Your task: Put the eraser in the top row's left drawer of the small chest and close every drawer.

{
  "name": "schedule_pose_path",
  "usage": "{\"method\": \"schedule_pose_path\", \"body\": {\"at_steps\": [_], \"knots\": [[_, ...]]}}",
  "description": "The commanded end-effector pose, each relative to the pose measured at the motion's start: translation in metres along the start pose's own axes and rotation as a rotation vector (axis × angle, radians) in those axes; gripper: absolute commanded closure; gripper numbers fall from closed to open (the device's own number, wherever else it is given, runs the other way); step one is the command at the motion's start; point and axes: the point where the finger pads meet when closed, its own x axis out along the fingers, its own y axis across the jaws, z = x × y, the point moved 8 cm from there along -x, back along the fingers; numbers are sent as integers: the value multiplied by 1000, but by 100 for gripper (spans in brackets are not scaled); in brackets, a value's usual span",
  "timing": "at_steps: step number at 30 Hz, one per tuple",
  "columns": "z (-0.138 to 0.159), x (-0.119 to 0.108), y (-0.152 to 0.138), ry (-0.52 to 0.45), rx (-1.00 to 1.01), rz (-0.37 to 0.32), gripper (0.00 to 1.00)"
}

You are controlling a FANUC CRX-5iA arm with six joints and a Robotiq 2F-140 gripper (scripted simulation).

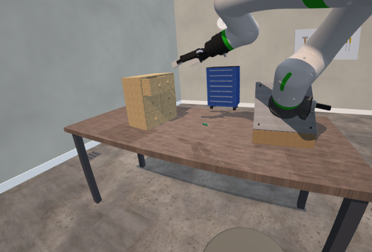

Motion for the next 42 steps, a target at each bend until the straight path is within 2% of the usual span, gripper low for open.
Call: {"method": "schedule_pose_path", "body": {"at_steps": [1, 4, 7, 9, 11, 19, 21, 22, 36, 38, 39, 42], "knots": [[-1, -1, 0, -3, 0, 0, 0], [-1, -1, 0, -11, 0, -2, 0], [-9, -1, -1, -78, -1, -5, 0], [-19, -1, -1, -174, -1, -3, 0], [-36, 0, 1, -334, 0, 3, 0], [-74, 2, 0, -585, -6, -2, 0], [-74, 2, 0, -585, -6, -2, 0], [-82, 6, -1, -681, -7, 3, 0], [-111, 33, -1, -1153, -4, 6, 0], [-111, 33, -1, -1153, -4, 6, 0], [-113, 38, 0, -1221, 0, 0, 0], [-113, 38, 0, -1221, 0, 0, 0]]}}
